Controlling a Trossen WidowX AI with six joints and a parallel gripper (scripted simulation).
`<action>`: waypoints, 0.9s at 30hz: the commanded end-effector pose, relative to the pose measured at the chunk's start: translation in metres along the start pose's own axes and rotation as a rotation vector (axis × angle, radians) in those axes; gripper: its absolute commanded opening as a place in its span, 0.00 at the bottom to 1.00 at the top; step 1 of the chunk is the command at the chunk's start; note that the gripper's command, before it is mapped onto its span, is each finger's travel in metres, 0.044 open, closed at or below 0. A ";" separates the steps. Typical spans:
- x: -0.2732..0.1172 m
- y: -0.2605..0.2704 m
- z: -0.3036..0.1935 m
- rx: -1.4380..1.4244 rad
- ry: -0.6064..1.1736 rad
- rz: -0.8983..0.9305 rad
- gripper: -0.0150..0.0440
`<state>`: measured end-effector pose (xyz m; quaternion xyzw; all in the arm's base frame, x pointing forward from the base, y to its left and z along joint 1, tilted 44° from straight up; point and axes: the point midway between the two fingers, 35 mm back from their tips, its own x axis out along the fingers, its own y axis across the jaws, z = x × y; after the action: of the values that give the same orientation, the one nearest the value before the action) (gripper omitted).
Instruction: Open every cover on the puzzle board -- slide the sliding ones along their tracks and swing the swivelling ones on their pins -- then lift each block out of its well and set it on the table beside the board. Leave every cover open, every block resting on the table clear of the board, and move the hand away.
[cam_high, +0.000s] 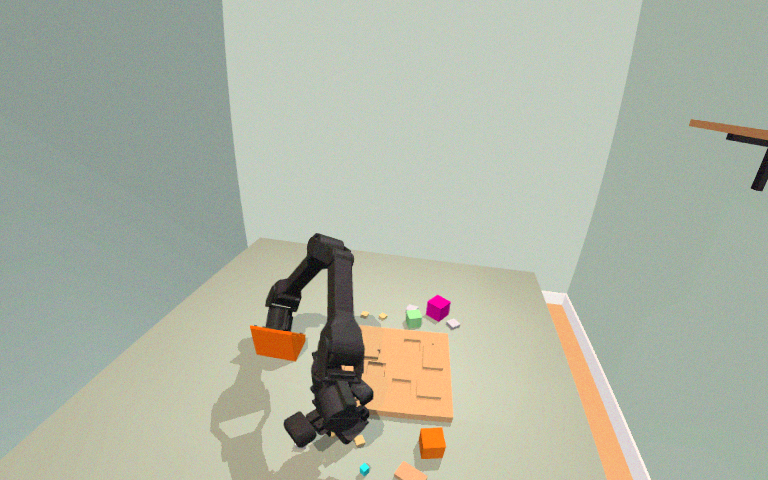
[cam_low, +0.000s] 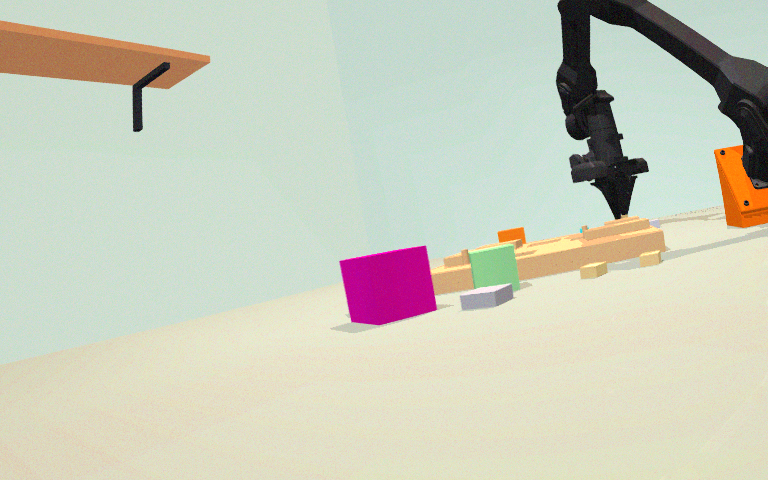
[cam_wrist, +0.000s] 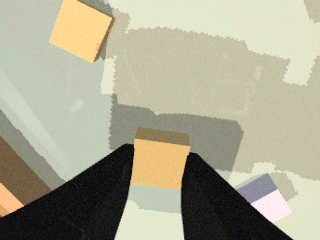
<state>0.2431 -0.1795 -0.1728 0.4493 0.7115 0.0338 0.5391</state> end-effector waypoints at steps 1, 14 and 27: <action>0.009 0.000 -0.002 0.006 0.006 0.006 0.39; 0.027 0.001 -0.005 0.005 0.007 0.007 0.39; 0.023 0.001 -0.004 0.000 0.004 0.002 0.92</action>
<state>0.2402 -0.1614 -0.1882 0.4501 0.7123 0.0354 0.5374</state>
